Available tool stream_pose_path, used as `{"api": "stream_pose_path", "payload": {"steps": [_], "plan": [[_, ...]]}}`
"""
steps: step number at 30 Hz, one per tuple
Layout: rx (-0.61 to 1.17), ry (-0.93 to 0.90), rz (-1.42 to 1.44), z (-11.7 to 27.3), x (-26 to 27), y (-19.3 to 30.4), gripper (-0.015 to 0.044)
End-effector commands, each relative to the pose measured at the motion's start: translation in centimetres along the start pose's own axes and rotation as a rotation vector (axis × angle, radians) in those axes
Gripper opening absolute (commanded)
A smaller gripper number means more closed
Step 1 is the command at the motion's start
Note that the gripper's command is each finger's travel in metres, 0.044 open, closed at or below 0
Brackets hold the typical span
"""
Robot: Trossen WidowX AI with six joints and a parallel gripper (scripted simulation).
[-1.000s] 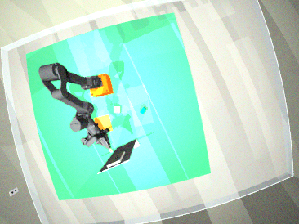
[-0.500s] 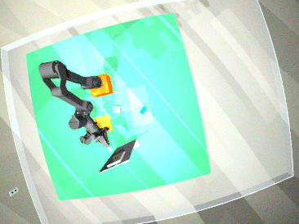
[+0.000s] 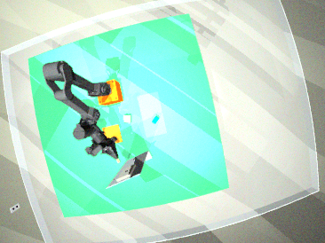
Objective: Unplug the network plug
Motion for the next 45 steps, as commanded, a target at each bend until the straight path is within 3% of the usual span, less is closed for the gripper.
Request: {"api": "stream_pose_path", "payload": {"steps": [1,28,45], "plan": [[0.0,-0.009,0.007,0.1,1.1,0.3,0.0],[-0.002,-0.002,0.001,1.7,4.9,2.5,0.0],[-0.491,0.382,-0.26,3.9,-4.7,-3.7,0.0]]}}
Point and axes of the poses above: the point midway between the two fingers, 35 mm back from their tips, its own z axis back along the fingers, its own x axis across the jaws, y = z × x, the point moved 3 cm from there along z, back along the fingers, and after that the axes turned 13 degrees about -z, right-handed, at the moved point
